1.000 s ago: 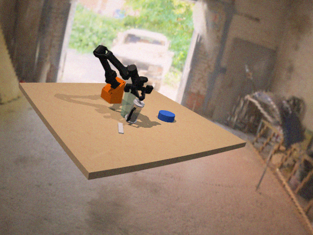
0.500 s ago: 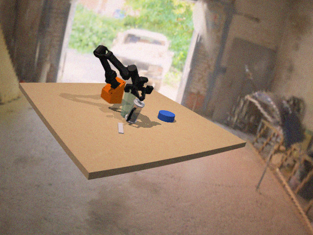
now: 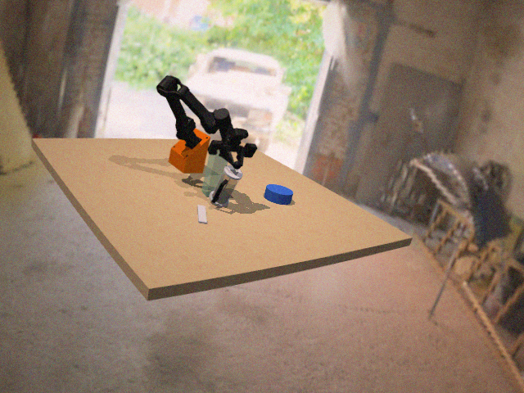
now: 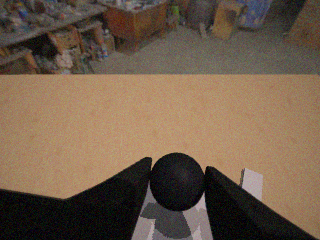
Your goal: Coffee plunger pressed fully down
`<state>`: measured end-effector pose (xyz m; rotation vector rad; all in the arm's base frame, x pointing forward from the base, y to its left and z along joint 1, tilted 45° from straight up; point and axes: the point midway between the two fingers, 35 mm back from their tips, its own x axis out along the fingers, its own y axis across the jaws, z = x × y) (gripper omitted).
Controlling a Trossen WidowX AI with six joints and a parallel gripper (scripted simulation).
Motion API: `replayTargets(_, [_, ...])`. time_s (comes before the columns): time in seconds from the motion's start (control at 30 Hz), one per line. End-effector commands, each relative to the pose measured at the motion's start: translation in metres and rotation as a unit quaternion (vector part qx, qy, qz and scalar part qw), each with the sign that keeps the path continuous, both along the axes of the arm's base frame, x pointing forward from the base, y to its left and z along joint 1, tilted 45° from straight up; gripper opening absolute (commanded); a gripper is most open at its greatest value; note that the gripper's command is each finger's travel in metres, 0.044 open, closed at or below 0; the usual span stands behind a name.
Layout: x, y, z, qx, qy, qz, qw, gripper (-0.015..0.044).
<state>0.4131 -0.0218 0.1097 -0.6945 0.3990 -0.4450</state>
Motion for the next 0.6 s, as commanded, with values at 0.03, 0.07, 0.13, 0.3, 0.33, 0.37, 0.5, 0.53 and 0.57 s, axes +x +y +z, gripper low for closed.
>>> replayTargets(0.03, [-0.0001,0.0000,-0.0002,0.000,0.000,0.000,1.000,0.0182])
replayTargets(0.07, [-0.0001,0.0000,-0.0002,0.000,0.000,0.000,1.000,0.0208])
replayTargets(0.13, [-0.0001,0.0000,-0.0002,0.000,0.000,0.000,1.000,0.0260])
replayTargets(0.3, [-0.0001,0.0000,-0.0002,0.000,0.000,0.000,1.000,0.0392])
replayTargets(0.33, [-0.0001,0.0000,-0.0002,0.000,0.000,0.000,1.000,0.0418])
replayTargets(0.37, [-0.0001,0.0000,-0.0002,0.000,0.000,0.000,1.000,0.0440])
replayTargets(0.5, [0.0002,0.0022,0.0020,-0.001,-0.001,0.002,1.000,0.0440])
replayTargets(0.53, [0.0020,0.0065,0.0039,0.001,-0.004,0.008,1.000,0.0440])
replayTargets(0.57, [0.0022,0.0097,0.0055,0.004,-0.007,0.012,1.000,0.0440])
